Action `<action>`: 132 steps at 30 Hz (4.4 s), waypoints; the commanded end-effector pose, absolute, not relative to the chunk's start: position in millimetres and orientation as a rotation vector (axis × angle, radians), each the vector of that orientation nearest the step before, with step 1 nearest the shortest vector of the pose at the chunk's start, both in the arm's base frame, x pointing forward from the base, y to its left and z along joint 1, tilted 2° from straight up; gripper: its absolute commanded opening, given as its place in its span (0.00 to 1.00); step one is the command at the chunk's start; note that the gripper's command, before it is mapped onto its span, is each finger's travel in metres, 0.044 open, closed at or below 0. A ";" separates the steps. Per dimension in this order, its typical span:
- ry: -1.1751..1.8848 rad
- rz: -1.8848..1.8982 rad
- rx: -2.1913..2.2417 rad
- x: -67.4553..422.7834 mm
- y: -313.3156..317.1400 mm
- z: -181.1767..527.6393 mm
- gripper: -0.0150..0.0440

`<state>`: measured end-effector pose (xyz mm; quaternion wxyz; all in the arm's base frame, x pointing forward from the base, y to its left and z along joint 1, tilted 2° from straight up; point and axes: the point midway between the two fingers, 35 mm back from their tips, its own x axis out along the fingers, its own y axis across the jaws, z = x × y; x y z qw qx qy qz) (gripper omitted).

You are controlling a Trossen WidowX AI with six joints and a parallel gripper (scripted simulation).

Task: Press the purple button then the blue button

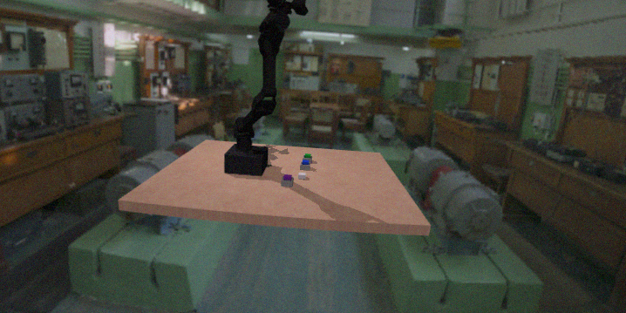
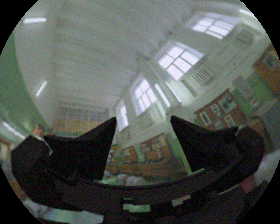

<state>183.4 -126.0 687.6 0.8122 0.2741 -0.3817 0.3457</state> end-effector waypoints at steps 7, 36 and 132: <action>-0.911 0.648 0.018 76.1 1.3 693.9 0.93; 0.316 0.293 -0.923 342.6 96.5 371.6 0.93; 1.520 -0.044 -0.035 234.5 -173.7 -4.3 0.29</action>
